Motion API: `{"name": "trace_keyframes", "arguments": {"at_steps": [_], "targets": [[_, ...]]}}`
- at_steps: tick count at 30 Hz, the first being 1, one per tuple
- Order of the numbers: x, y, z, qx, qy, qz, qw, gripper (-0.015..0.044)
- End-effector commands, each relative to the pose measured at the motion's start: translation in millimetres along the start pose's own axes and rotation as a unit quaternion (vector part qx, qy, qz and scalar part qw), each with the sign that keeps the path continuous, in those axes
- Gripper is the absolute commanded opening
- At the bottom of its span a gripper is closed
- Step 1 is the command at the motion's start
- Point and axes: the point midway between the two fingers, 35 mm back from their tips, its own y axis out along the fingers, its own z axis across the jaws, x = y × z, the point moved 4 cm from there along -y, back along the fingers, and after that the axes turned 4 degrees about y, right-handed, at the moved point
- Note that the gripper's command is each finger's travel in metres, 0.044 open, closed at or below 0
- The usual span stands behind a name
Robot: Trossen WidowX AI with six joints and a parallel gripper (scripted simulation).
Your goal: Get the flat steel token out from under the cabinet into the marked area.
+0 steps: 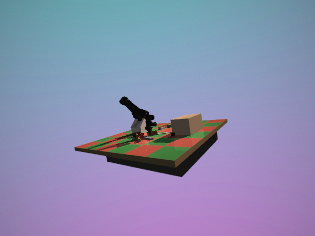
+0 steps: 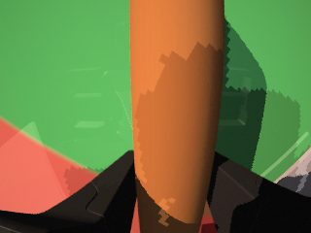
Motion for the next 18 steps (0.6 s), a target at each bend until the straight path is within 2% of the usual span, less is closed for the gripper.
{"name": "trace_keyframes", "arguments": {"at_steps": [1, 18], "targets": [[4.4, -1.6, 2.3, 0.000, -0.010, -0.004, 1.000, 0.0000], [16.5, -1.9, 19.8, 0.000, -0.019, -0.005, 1.000, 0.0000]]}}
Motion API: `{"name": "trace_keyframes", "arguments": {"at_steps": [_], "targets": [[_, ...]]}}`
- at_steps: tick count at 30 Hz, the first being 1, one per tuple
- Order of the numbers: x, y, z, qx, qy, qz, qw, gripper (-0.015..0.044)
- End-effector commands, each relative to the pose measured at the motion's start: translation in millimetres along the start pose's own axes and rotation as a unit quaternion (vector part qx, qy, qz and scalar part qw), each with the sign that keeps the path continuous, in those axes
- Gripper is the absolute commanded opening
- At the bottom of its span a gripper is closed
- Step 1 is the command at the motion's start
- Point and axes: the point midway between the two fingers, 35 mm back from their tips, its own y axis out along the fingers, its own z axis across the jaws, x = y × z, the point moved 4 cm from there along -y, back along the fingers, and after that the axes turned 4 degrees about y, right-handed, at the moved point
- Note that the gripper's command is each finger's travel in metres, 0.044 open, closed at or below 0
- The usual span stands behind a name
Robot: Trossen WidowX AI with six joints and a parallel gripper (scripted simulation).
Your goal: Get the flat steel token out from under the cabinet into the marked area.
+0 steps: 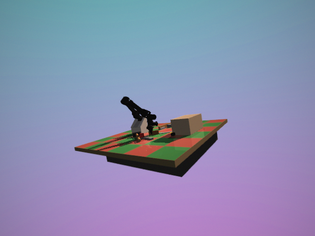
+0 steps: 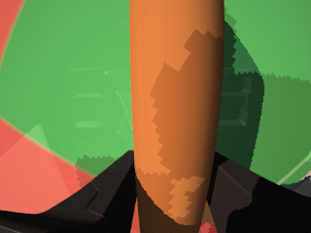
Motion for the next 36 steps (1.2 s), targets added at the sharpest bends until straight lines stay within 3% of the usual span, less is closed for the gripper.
{"name": "trace_keyframes", "arguments": {"at_steps": [1, 36], "targets": [[5.6, -1.7, 4.7, -0.001, -0.002, -0.004, 1.000, 0.0000], [29.9, -2.0, 38.1, 0.000, -0.004, -0.005, 1.000, 0.0000]]}}
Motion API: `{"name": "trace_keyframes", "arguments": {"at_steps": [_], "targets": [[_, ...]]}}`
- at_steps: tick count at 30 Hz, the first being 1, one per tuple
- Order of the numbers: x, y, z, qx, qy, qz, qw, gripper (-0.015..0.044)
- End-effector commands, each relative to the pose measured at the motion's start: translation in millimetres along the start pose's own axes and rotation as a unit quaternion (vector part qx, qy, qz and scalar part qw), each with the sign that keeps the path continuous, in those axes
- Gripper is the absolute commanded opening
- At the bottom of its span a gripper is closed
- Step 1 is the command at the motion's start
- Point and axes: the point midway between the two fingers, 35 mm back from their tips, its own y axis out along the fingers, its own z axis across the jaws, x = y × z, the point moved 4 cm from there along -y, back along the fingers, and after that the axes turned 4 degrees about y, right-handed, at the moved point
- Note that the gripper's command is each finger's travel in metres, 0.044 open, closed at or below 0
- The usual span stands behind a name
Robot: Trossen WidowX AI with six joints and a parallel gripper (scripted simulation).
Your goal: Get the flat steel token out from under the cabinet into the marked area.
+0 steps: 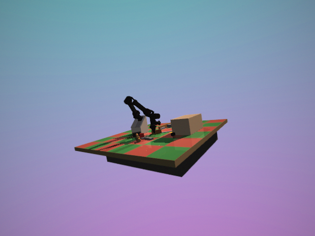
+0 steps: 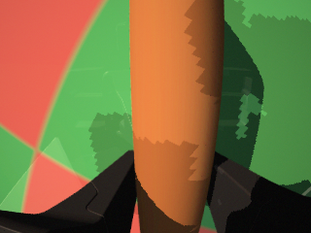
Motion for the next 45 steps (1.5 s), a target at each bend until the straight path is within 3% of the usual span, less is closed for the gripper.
{"name": "trace_keyframes", "arguments": {"at_steps": [1, 45], "targets": [[6.0, -1.8, 3.4, -0.002, 0.000, -0.005, 1.000, 0.0000], [34.2, -2.3, 42.9, -0.001, 0.000, -0.005, 1.000, 0.0000]]}}
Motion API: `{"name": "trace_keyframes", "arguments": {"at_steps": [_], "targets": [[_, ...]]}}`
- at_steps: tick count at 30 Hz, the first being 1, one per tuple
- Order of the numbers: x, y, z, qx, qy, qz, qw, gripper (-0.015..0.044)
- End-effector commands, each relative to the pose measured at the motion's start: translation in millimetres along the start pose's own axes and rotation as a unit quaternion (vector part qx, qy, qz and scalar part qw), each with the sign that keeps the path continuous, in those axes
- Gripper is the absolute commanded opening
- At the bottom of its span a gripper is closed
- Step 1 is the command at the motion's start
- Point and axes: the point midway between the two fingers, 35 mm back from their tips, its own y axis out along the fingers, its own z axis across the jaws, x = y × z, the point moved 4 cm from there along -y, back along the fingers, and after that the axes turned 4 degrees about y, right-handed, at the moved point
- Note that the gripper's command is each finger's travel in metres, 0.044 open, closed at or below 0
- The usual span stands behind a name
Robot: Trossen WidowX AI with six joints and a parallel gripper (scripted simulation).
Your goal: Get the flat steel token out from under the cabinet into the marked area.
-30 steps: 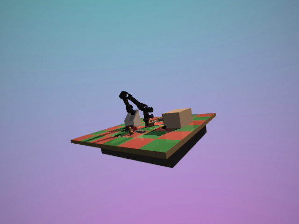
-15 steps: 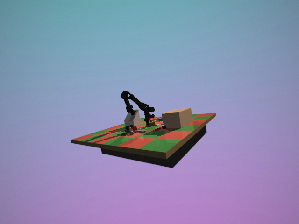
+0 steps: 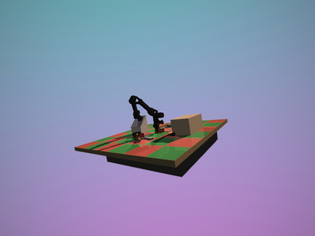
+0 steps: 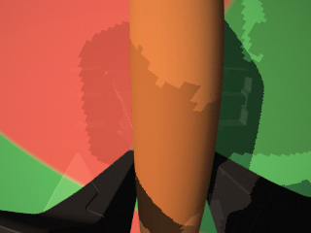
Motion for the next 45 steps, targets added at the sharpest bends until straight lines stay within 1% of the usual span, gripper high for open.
{"name": "trace_keyframes", "arguments": {"at_steps": [1, 45], "targets": [[6.4, -1.9, 3.0, -0.002, 0.000, -0.005, 1.000, 0.0000], [24.4, -2.2, 39.5, -0.001, 0.000, -0.005, 1.000, 0.0000]]}}
